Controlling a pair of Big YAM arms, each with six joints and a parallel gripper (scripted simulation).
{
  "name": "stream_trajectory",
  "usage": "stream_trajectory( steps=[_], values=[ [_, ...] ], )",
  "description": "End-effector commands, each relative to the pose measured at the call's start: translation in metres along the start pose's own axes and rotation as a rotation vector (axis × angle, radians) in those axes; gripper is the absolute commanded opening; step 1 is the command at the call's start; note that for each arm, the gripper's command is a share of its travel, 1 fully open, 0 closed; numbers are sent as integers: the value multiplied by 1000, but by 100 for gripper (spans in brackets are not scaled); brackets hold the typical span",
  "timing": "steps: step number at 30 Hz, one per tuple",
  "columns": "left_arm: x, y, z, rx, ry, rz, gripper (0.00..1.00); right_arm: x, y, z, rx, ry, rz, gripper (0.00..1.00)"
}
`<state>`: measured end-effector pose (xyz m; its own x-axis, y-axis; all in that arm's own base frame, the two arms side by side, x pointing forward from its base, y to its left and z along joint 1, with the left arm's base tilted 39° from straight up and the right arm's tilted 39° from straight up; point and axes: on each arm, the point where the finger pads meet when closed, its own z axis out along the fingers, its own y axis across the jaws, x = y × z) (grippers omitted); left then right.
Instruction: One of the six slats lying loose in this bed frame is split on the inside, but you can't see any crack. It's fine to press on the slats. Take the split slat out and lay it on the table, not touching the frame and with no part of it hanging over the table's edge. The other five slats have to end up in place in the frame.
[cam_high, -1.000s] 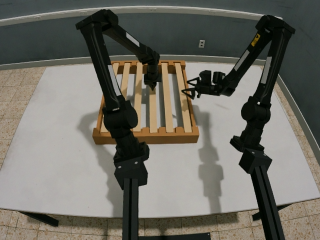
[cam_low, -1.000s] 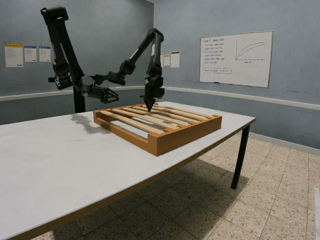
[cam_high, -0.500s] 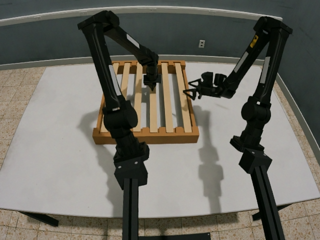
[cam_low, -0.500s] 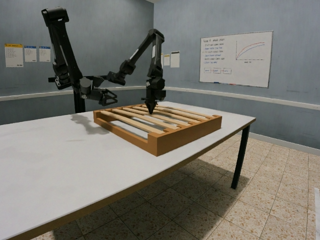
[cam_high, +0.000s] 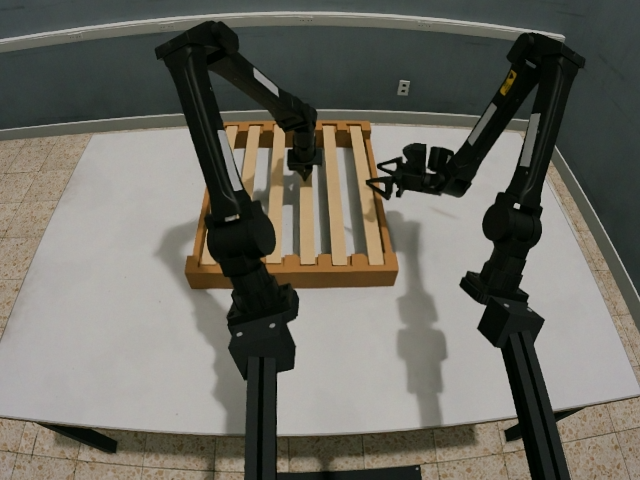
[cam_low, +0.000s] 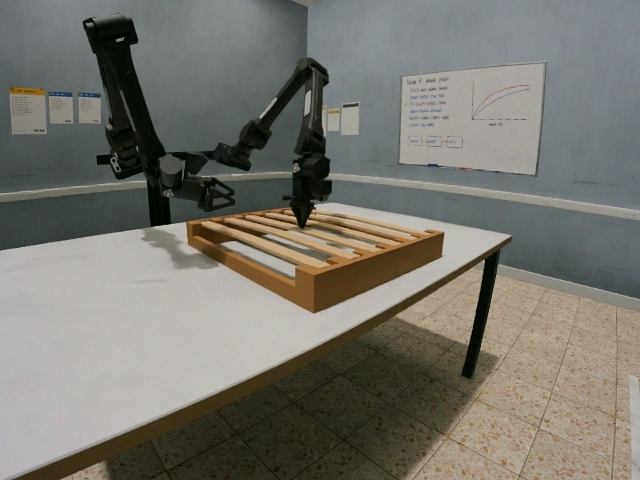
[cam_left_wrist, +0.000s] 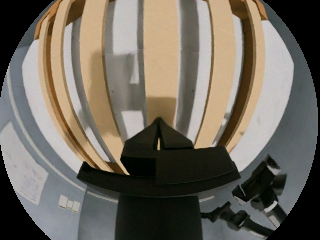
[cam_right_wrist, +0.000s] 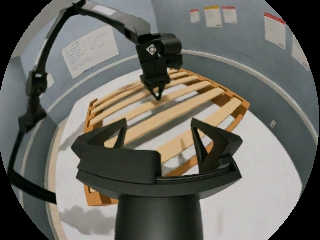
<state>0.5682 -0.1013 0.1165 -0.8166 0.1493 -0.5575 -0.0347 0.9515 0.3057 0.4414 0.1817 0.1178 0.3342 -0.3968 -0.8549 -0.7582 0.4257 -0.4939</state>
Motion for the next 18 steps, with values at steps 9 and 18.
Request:
stream_trajectory(
  steps=[9,18],
  values=[
    [19,-1,15,-13,38,-8,0,-6,-1,2,-1,-14,-13,100],
    [14,-5,-39,-4,20,-1,0,-6,-1,2,-1,-14,-13,100]
  ],
)
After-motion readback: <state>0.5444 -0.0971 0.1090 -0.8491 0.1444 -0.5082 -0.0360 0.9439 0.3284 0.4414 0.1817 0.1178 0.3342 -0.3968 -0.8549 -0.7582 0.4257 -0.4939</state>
